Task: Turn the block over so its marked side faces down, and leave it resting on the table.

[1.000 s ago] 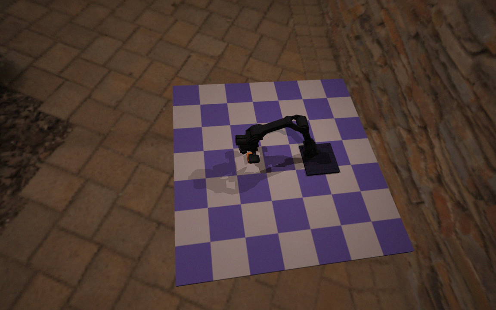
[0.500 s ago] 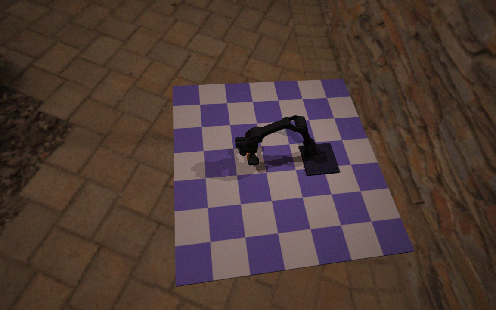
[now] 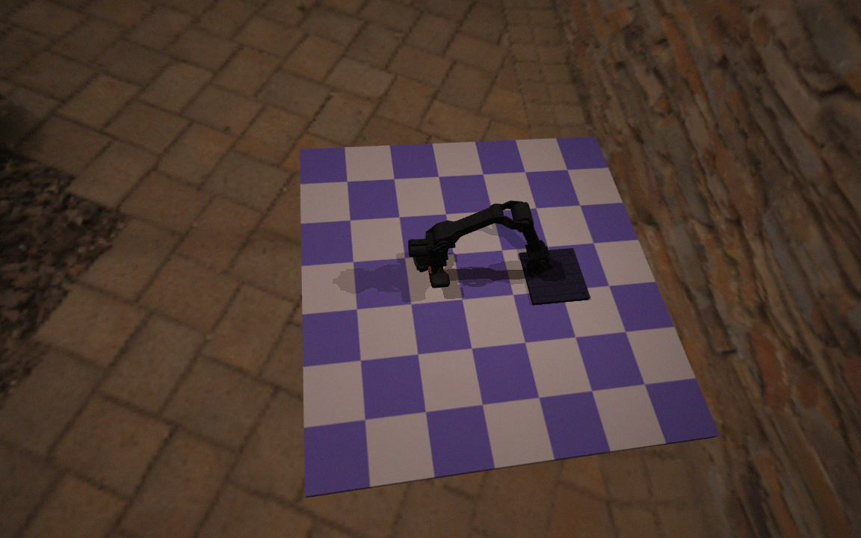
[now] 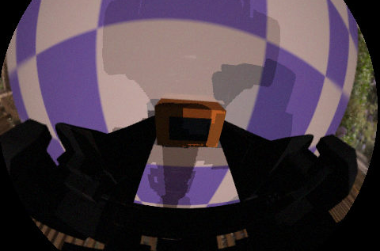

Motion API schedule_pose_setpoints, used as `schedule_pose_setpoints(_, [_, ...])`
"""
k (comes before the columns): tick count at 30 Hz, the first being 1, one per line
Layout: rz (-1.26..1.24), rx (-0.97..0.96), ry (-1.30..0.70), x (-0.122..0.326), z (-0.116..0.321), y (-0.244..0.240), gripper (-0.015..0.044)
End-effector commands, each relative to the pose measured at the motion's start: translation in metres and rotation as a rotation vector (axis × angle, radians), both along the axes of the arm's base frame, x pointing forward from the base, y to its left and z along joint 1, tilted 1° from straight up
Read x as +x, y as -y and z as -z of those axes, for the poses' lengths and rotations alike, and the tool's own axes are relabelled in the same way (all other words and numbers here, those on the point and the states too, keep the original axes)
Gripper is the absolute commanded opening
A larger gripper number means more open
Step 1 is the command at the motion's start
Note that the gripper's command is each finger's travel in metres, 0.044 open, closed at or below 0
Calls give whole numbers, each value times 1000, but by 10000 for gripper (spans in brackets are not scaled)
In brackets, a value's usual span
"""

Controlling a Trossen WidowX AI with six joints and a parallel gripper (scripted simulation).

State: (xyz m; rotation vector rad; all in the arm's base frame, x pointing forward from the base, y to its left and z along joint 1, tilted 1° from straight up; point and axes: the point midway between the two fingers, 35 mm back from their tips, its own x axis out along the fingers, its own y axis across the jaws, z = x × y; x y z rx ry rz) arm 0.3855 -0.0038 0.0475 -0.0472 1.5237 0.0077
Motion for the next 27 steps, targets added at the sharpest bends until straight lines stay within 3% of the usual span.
schedule_pose_setpoints(1, [2,4,2,0,0,-1,249])
schedule_pose_setpoints(14, [2,4,2,0,0,-1,162])
schedule_pose_setpoints(20, [2,4,2,-1,-26,-1,5])
schedule_pose_setpoints(27, [2,4,4,-1,-30,-1,0])
